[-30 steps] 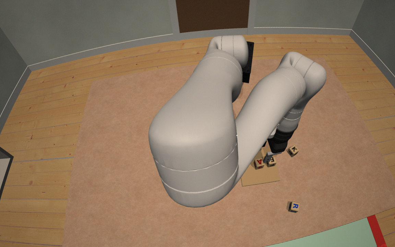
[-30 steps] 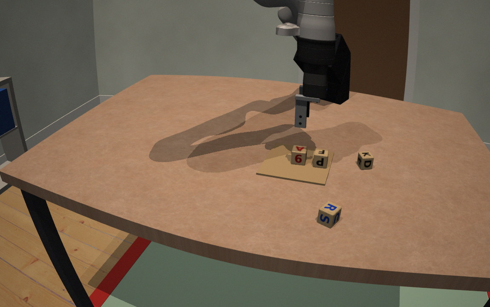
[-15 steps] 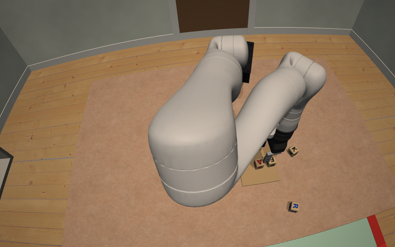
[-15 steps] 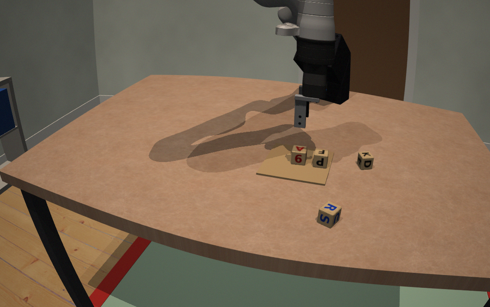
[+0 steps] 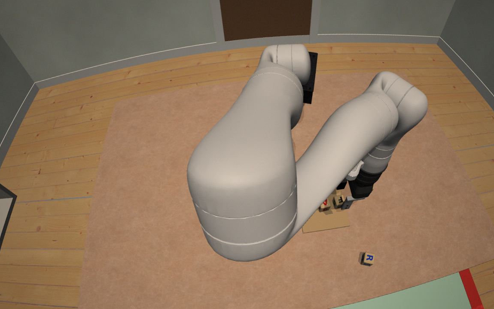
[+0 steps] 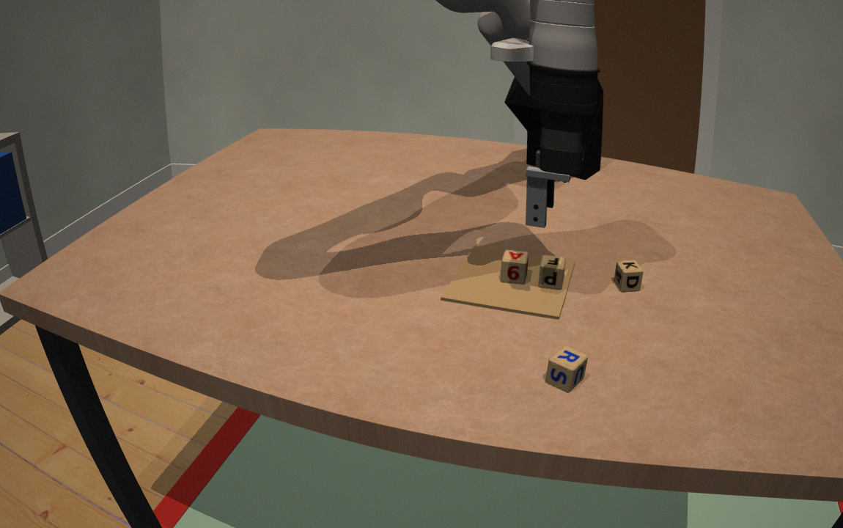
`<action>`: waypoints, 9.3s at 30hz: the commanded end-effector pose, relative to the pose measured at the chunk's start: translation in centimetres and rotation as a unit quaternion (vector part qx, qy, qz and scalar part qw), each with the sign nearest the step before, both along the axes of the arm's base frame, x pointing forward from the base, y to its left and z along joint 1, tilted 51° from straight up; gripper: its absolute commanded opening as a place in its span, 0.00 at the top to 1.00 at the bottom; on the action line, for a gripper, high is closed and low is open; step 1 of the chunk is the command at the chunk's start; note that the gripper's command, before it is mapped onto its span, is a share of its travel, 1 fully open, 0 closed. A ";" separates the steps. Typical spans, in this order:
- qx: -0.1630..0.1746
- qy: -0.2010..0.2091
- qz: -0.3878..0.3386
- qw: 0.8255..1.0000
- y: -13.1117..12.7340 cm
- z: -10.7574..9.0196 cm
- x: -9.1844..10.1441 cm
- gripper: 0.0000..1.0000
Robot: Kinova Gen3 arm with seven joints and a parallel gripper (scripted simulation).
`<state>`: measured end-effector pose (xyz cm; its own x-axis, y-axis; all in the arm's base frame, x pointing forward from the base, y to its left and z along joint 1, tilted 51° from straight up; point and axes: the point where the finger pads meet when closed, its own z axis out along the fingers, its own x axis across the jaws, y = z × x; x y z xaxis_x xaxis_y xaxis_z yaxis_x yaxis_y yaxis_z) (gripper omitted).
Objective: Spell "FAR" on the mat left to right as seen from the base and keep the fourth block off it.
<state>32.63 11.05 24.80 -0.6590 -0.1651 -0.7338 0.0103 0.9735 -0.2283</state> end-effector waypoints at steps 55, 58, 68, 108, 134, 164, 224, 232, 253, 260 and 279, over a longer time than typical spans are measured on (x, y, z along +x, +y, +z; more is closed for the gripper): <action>0.148 -0.039 -0.135 0.979 8.6 9.3 11.2 0.00; 0.148 -0.039 -0.135 0.979 8.6 9.3 11.2 0.00; 0.148 -0.039 -0.135 0.979 8.6 9.1 11.4 0.00; 0.148 -0.039 -0.135 0.979 7.9 6.3 14.9 0.00; 0.148 -0.039 -0.135 0.979 7.8 6.0 15.2 0.00; 0.148 -0.039 -0.135 0.979 7.8 6.0 15.2 0.00; 0.148 -0.039 -0.135 0.979 7.6 5.0 16.5 0.00; 0.148 -0.039 -0.135 0.979 7.4 4.2 17.4 0.00; 0.148 -0.039 -0.135 0.979 7.2 3.7 18.0 0.00; 0.148 -0.039 -0.135 0.979 7.2 3.7 18.0 0.00; 0.148 -0.039 -0.135 0.979 7.2 3.7 18.0 0.13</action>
